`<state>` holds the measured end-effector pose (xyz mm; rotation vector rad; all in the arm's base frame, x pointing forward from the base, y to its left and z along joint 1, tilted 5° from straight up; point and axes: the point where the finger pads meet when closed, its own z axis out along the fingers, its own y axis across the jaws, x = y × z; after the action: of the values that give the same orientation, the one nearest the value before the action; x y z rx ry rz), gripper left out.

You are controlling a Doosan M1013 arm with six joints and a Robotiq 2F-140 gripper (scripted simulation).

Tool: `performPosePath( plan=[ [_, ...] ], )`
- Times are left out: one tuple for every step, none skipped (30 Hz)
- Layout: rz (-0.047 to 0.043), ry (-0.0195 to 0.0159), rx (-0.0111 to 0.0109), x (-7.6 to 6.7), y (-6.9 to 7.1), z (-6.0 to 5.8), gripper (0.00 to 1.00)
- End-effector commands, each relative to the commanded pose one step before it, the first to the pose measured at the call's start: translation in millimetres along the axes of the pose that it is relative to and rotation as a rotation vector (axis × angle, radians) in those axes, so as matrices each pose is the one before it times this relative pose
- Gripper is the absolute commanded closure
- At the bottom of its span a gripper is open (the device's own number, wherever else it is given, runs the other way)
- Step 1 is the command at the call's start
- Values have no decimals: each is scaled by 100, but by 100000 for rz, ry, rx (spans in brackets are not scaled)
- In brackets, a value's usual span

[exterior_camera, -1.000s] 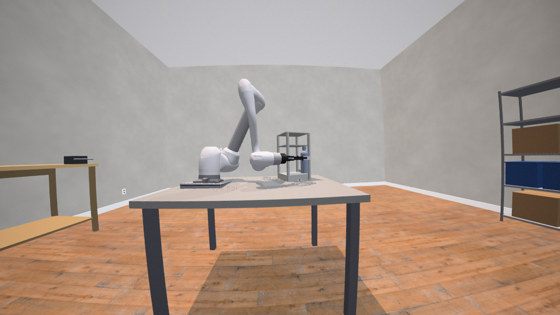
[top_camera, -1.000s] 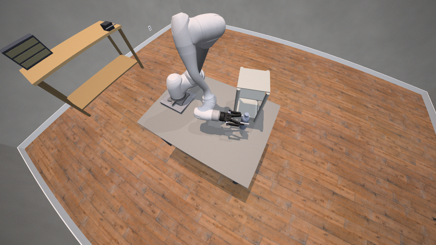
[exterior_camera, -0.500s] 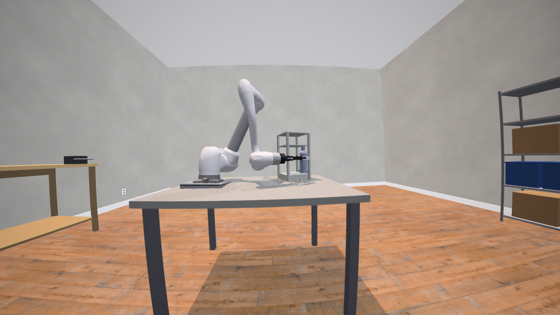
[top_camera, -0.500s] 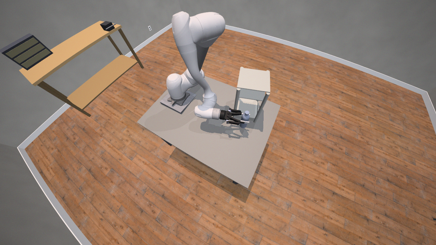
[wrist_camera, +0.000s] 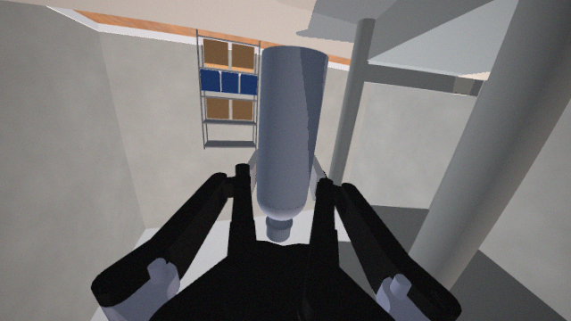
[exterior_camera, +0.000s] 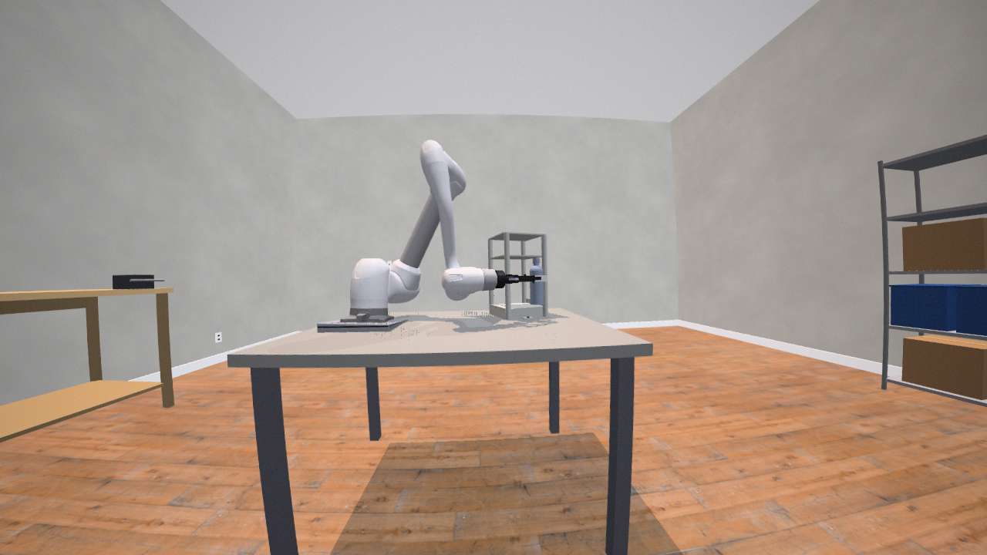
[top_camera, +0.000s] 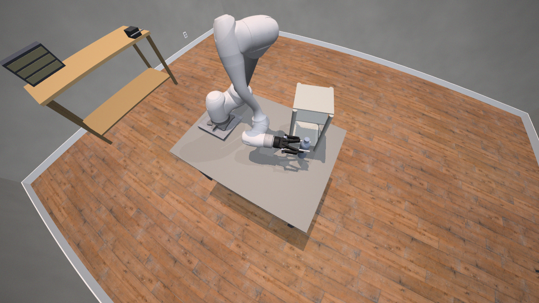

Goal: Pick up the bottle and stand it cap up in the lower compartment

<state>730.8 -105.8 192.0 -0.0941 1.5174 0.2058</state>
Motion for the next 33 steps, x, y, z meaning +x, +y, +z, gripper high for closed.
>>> performPosePath(
  plan=[
    [16,-19,-17,-11,11,38,100],
    [0,0,0,0,0,97,100],
    [0,0,0,0,0,75,100],
    [0,0,0,0,0,53,100],
    [0,0,0,0,0,31,100],
    [0,0,0,0,0,13,100],
    [0,0,0,0,0,2,100],
    [0,-3,-47,-1,1,2,100],
    [-3,-21,-289,-6,3,13,100],
    [-6,-47,-675,-14,7,30,100],
    [-8,-69,-1116,-21,11,44,100],
    [-10,-78,-1536,-23,13,49,100],
    [-8,-68,-1878,-20,13,43,100],
    [-4,-40,-2100,-12,10,25,100],
    [3,-2,-2177,0,7,0,100],
    [10,37,-2099,11,4,-25,100],
    [0,0,0,0,0,0,100],
    [0,0,0,0,0,0,100],
    [15,66,-1877,20,2,-43,100],
    [17,77,-1535,23,1,-50,100],
    [15,69,-1115,21,1,-45,100],
    [11,47,-675,14,1,-30,100],
    [5,21,-288,6,0,-14,100],
    [1,4,-47,1,0,-2,100],
    [-1,-4,-47,-1,0,2,100],
    [-4,-21,-289,-6,2,12,100],
    [-9,-47,-676,-14,5,27,100],
    [-13,-69,-1117,-20,8,40,100],
    [-15,-78,-1537,-23,9,45,100],
    [-13,-68,-1879,-20,10,39,100],
    [-6,-40,-2101,-11,9,23,100],
    [3,-2,-2177,0,7,0,100],
    [12,37,-2099,11,6,-23,100]
  ],
)
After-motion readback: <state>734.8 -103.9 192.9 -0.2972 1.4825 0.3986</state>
